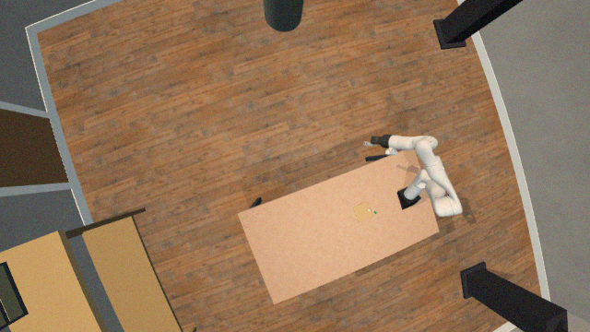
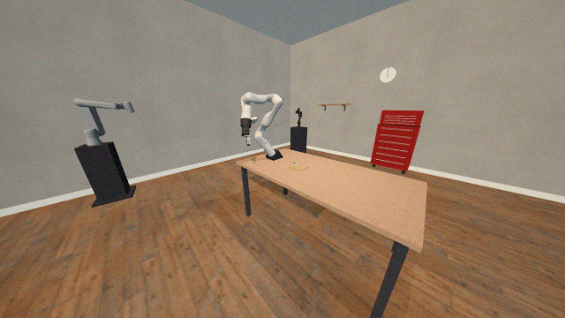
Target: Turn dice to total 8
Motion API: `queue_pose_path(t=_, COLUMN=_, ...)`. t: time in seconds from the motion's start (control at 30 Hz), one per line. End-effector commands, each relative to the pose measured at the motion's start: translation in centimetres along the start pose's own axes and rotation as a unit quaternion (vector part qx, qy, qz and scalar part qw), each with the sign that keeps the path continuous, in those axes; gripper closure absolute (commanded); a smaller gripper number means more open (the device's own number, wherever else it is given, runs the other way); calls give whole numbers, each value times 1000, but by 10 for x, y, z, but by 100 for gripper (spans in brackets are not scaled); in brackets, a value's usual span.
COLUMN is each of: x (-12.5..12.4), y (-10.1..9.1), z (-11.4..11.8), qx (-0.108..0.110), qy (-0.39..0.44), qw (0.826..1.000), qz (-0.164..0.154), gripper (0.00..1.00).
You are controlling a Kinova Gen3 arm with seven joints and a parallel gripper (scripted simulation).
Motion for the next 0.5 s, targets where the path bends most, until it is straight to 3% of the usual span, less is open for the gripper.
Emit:
queue_pose_path(t=0.0, x=49, y=6, z=-24, qx=-13, qy=60, qw=998, qz=-16, gripper=66)
queue_pose_path(t=0.03, x=49, y=6, z=-24, qx=-13, qy=60, qw=998, qz=-16, gripper=66)
queue_pose_path(t=0.07, x=74, y=5, z=-41, qx=-18, qy=93, qw=995, qz=-29, gripper=66)
queue_pose_path(t=0.17, x=74, y=5, z=-41, qx=-18, qy=93, qw=995, qz=-29, gripper=66)
queue_pose_path(t=0.2, x=99, y=3, z=-59, qx=-24, qy=126, qw=991, qz=-42, gripper=66)
queue_pose_path(t=0.23, x=99, y=3, z=-59, qx=-24, qy=126, qw=991, qz=-42, gripper=66)
queue_pose_path(t=0.27, x=123, y=0, z=-79, qx=-30, qy=160, qw=985, qz=-56, gripper=66)
queue_pose_path(t=0.3, x=123, y=0, z=-79, qx=-30, qy=160, qw=985, qz=-56, gripper=66)
queue_pose_path(t=0.33, x=142, y=-3, z=-97, qx=-37, qy=193, qw=978, qz=-70, gripper=66)
queue_pose_path(t=0.4, x=146, y=-3, z=-101, qx=-37, qy=193, qw=978, qz=-70, gripper=66)
queue_pose_path(t=0.43, x=168, y=-6, z=-124, qx=-44, qy=226, qw=969, qz=-84, gripper=66)
queue_pose_path(t=0.47, x=168, y=-6, z=-124, qx=-44, qy=226, qw=969, qz=-84, gripper=66)
Point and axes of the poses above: the point where the finger pads meet when closed, its own y axis out along the fingers, its own z axis across the jaws, x = y × z, the point moved 8 cm from there along -y, back along the fingers, and after that the axes turned 1 degree about -y, right-handed, at the moved point
